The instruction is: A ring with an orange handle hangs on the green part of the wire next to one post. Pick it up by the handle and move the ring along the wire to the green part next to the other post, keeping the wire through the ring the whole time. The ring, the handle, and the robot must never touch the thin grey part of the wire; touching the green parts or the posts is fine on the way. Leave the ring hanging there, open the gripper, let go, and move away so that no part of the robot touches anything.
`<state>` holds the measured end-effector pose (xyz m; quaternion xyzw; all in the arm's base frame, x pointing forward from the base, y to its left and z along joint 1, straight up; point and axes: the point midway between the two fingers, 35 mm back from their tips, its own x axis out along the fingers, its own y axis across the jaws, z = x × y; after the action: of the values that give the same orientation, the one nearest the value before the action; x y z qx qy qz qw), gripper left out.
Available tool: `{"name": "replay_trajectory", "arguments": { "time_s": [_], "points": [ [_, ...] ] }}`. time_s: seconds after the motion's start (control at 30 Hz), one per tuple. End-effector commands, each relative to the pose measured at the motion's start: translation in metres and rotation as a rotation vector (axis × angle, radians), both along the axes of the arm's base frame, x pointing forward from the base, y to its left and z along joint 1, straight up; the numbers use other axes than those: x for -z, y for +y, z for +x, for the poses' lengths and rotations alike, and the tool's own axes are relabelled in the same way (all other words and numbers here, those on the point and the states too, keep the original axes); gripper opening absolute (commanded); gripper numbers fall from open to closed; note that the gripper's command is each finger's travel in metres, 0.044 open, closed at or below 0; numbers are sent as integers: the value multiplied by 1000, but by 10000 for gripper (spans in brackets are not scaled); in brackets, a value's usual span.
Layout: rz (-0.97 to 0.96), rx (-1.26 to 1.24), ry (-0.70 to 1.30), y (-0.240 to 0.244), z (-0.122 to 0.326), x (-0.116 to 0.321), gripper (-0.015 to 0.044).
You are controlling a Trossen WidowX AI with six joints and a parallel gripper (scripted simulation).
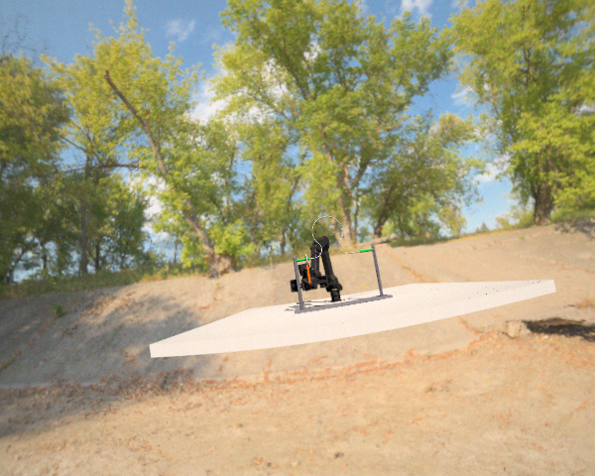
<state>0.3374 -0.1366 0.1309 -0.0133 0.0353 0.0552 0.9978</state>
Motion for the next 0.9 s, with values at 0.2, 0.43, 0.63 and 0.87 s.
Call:
{"name": "replay_trajectory", "arguments": {
  "time_s": [0.2, 0.43, 0.63, 0.87],
  "points": [
    [6, 4, 0, 3, 0, 0, -150],
    [8, 4, -1, 10, -1, 0, -150],
    [10, 4, -1, 16, -1, 0, -150],
    [17, 4, -1, 24, -2, 0, -150]
  ]
}}
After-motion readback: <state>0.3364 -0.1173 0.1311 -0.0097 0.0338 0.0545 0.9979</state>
